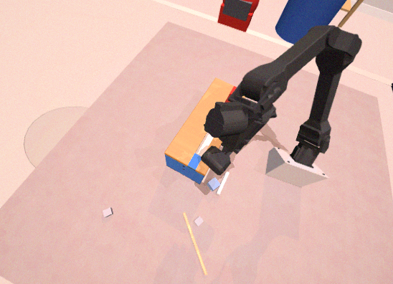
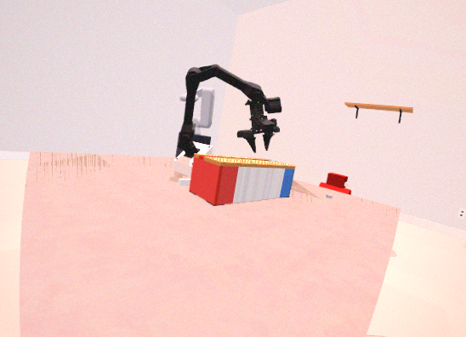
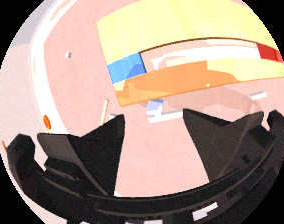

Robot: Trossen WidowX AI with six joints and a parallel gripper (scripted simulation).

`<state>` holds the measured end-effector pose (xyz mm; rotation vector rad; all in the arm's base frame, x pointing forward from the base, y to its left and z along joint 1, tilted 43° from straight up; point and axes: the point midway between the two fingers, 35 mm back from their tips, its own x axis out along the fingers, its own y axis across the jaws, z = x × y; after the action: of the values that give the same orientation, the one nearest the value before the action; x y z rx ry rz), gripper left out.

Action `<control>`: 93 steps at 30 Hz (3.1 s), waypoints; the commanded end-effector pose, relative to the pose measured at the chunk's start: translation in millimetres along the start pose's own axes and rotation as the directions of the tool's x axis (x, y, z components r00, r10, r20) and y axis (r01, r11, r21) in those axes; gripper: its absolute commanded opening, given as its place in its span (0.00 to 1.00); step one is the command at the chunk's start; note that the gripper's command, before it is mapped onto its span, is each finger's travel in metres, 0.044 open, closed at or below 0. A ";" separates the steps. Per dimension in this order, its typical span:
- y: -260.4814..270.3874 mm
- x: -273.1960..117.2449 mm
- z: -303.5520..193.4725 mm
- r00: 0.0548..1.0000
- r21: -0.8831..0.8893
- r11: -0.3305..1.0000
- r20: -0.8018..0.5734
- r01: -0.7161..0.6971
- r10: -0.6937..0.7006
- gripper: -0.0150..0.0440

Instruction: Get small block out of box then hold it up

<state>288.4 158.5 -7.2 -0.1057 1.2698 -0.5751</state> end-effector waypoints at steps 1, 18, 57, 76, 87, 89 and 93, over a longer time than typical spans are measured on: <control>8.6 7.3 -13.0 0.992 -0.809 0.575 0.088 0.122 -0.086 0.74; 18.3 6.3 -23.5 0.973 -0.933 -0.332 0.188 0.136 -0.131 0.74; 32.3 3.1 -38.5 0.927 0.234 -0.939 0.337 -0.251 -0.164 0.74; 7.8 94.4 -38.8 0.926 0.232 -0.939 0.340 -0.254 -0.166 0.74; 7.0 98.4 -39.1 0.926 0.232 -0.939 0.340 -0.254 -0.166 0.74; 6.3 101.5 -39.4 0.926 0.232 -0.939 0.340 -0.254 -0.166 0.74; 4.8 107.8 -39.9 0.926 0.233 -0.939 0.340 -0.253 -0.166 0.74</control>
<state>274.4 129.4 -108.6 2.1947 -0.6809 -1.2942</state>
